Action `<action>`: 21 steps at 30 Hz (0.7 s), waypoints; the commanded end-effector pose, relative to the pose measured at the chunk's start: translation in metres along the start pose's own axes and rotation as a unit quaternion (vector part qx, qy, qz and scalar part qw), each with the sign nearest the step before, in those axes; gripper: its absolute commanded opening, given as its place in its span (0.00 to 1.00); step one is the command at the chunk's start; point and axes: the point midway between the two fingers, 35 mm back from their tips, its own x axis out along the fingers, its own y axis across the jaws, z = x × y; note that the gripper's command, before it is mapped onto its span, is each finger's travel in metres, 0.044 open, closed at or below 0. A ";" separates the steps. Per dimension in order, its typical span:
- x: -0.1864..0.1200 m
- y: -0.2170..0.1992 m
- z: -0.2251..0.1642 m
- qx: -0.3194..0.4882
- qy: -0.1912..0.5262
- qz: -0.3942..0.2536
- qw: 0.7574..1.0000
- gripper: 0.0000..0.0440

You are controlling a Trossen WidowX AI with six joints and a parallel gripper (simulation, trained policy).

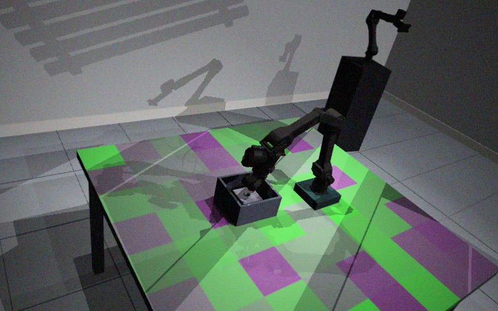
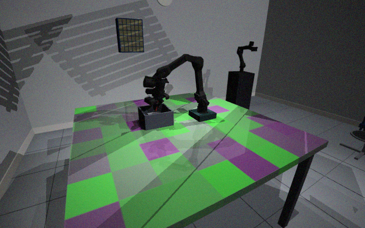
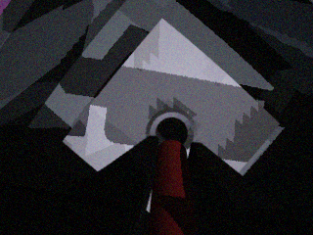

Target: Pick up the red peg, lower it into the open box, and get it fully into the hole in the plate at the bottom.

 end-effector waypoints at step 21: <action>0.024 0.005 0.020 -0.076 0.059 0.010 0.995 0.36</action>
